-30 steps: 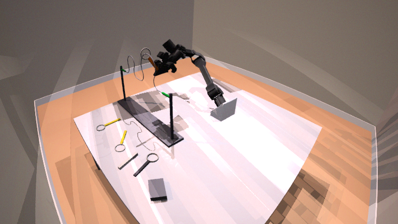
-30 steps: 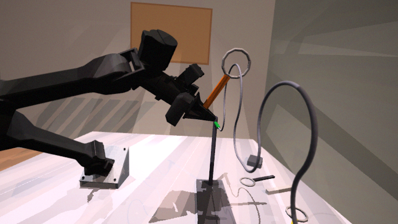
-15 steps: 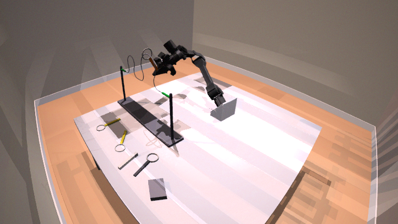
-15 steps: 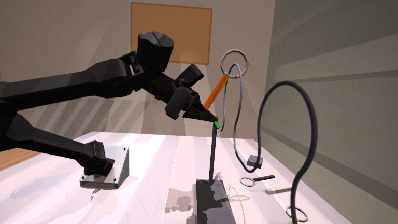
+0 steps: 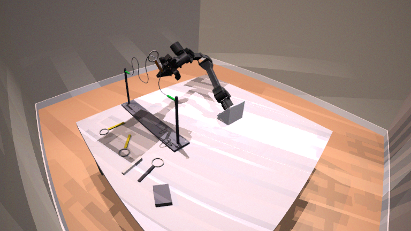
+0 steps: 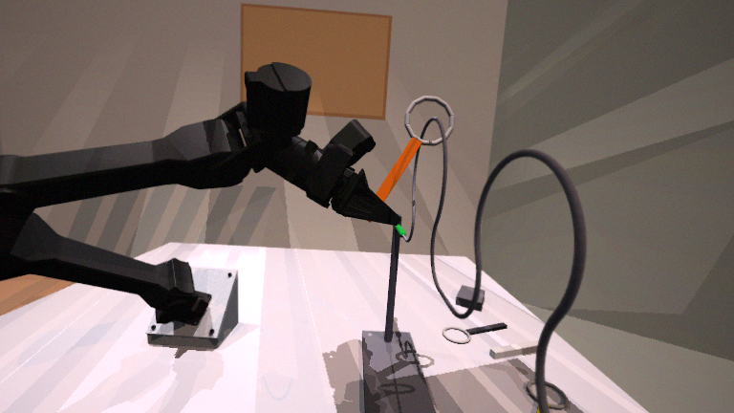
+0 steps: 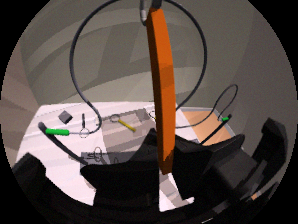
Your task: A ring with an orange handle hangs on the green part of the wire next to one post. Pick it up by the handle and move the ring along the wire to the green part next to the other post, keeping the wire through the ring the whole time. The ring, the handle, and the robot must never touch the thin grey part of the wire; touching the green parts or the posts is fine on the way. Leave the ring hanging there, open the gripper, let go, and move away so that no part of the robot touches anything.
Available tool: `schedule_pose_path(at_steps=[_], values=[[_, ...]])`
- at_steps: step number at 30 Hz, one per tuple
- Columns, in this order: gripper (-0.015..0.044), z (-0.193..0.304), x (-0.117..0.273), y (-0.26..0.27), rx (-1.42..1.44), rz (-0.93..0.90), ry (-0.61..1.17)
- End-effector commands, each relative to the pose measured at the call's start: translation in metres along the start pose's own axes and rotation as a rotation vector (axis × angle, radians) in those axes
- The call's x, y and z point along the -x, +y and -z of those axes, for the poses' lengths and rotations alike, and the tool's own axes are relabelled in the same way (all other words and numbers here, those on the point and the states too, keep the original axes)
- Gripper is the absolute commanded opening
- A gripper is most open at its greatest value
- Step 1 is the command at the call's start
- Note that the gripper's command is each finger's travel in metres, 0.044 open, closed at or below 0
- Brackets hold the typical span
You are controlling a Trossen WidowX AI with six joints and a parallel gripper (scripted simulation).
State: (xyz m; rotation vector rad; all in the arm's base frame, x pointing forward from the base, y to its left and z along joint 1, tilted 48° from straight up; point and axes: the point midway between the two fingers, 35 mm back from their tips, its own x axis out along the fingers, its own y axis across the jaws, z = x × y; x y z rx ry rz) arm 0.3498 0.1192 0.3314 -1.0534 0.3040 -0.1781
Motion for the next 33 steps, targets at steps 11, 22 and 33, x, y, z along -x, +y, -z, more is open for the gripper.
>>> schedule_pose_path(at_steps=[11, 22, 33], values=[[-0.015, 0.001, 0.0, -0.008, 0.169, 0.094, -0.019], [-0.015, -0.001, 0.0, -0.013, 0.296, 0.163, -0.036], [-0.015, -0.003, 0.0, -0.019, 0.424, 0.232, -0.052]])
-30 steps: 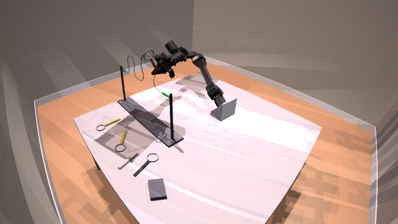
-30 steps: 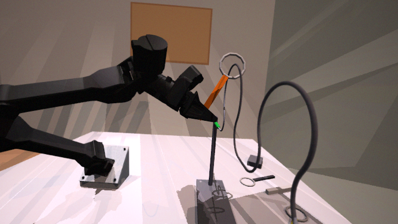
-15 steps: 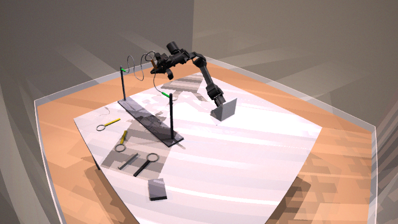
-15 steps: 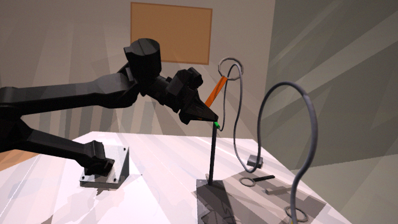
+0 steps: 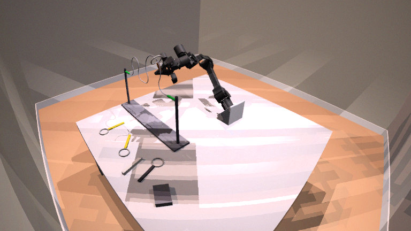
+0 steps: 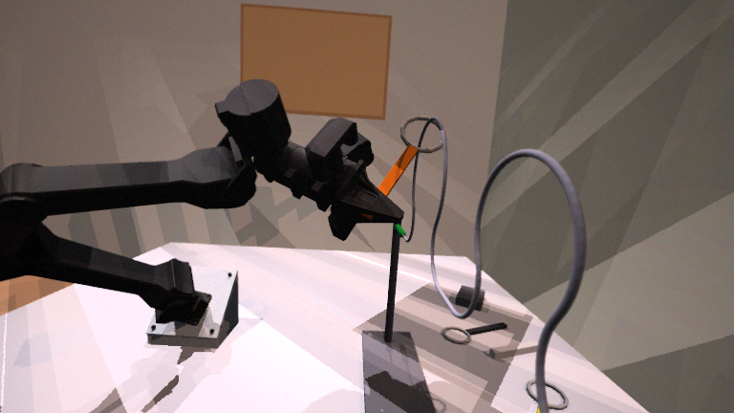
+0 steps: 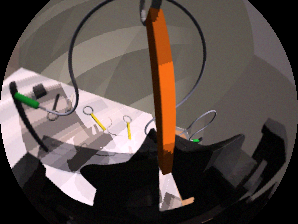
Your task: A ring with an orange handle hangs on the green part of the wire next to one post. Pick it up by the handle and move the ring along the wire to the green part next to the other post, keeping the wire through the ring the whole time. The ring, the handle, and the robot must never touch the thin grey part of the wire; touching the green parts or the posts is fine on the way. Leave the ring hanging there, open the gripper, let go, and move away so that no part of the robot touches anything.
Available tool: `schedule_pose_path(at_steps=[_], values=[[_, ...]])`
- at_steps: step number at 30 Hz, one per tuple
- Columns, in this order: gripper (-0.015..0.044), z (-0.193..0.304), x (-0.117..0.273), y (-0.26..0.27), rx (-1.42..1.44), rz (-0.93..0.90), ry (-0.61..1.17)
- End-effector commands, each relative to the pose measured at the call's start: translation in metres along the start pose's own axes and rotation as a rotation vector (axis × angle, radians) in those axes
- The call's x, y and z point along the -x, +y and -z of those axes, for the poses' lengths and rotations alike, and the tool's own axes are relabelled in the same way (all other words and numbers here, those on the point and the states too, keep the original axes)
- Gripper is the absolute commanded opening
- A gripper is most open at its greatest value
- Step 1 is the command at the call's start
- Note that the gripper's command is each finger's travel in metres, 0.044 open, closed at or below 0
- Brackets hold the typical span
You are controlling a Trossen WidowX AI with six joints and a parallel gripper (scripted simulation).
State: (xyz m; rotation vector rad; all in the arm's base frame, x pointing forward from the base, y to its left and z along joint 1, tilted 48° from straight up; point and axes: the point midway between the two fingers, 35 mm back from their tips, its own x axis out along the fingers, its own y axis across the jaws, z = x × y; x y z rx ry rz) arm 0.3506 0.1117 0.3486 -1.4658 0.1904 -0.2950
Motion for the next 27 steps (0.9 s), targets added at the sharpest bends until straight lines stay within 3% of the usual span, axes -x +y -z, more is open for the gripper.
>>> schedule_pose_path(at_steps=[1, 27], values=[[-0.015, 0.0, 0.0, -0.001, 0.054, 0.028, -0.012], [-0.015, -0.003, 0.0, -0.015, 0.355, 0.193, -0.051]])
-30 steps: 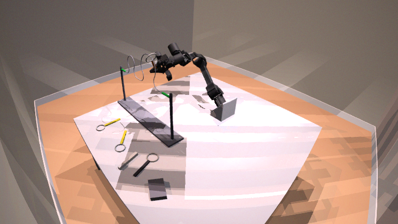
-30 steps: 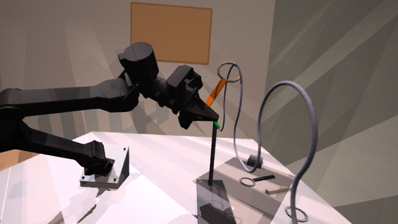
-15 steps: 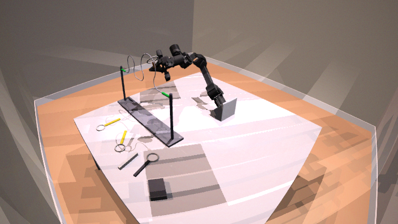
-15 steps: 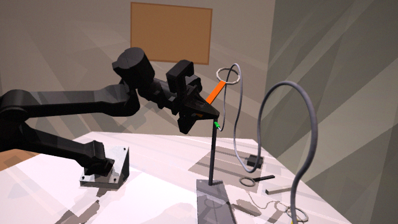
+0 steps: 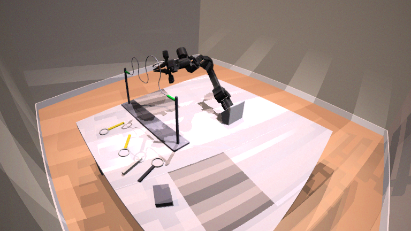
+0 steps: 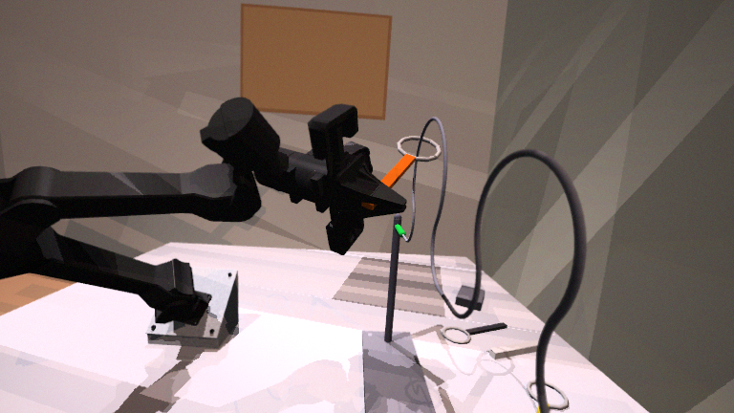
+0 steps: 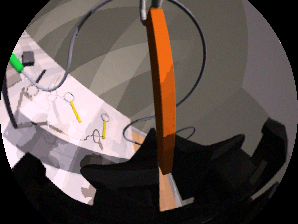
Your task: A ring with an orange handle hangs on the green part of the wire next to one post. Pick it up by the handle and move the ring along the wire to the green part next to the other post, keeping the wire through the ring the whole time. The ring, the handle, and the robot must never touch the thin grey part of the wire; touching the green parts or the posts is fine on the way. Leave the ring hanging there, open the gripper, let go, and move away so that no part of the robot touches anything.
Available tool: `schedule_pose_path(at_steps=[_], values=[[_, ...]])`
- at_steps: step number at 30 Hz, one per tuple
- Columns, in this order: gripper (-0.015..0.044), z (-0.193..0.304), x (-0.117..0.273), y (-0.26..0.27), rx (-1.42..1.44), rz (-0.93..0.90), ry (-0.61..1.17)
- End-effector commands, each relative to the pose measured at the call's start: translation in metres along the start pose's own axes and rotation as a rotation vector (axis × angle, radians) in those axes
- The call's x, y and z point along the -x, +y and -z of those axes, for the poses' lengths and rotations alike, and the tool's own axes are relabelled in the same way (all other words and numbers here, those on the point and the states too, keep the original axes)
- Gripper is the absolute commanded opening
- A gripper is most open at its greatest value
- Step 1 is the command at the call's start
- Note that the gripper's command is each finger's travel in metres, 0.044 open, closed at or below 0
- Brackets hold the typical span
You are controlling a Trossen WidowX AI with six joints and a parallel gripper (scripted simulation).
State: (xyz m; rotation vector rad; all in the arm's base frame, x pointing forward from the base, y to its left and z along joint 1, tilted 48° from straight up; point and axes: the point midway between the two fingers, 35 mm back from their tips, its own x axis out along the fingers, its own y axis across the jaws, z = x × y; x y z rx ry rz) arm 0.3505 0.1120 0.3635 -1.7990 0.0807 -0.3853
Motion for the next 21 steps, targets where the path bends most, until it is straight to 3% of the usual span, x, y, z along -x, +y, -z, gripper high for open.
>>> schedule_pose_path(at_steps=[1, 21], values=[[-0.015, -0.001, 0.0, -0.001, 0.055, 0.03, -0.012], [-0.015, -0.003, 0.0, -0.012, 0.287, 0.157, -0.04]])
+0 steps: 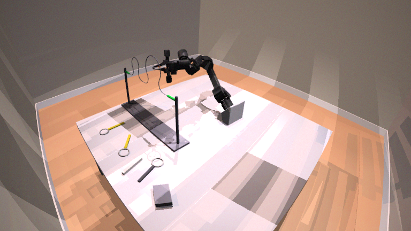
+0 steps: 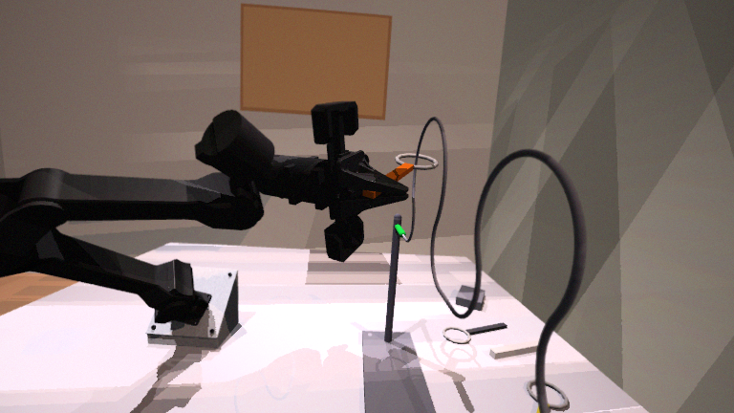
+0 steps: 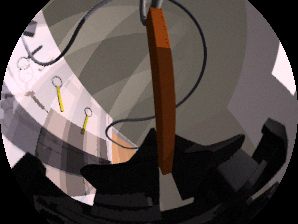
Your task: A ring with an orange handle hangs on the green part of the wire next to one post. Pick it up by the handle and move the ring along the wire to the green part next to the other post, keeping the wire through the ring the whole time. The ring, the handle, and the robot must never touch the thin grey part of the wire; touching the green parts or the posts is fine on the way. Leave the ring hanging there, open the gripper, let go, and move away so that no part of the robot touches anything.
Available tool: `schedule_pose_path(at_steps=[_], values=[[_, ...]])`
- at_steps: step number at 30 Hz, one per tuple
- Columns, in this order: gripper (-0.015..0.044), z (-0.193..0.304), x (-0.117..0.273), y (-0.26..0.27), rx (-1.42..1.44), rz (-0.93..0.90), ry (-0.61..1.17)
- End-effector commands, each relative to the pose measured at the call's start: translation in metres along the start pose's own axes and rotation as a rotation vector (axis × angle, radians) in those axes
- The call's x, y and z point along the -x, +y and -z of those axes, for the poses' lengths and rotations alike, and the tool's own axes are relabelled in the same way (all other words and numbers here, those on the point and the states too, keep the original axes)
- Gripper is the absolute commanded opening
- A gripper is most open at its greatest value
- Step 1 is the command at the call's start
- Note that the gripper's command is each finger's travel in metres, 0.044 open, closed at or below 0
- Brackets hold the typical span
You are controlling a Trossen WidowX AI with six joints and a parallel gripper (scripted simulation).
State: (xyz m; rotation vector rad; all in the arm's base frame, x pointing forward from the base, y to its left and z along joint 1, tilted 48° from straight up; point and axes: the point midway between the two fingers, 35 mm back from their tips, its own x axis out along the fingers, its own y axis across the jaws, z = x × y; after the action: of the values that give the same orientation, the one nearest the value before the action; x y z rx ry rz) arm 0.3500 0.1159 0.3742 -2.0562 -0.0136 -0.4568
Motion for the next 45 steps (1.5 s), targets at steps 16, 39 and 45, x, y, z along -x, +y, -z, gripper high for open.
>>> schedule_pose_path(at_steps=[16, 39, 45], values=[[-0.015, -0.002, 0.0, -0.01, 0.229, 0.126, -0.032], [-0.015, -0.006, 0.001, -0.022, 0.502, 0.276, -0.063], [-0.015, -0.007, 0.001, -0.024, 0.565, 0.311, -0.071]])
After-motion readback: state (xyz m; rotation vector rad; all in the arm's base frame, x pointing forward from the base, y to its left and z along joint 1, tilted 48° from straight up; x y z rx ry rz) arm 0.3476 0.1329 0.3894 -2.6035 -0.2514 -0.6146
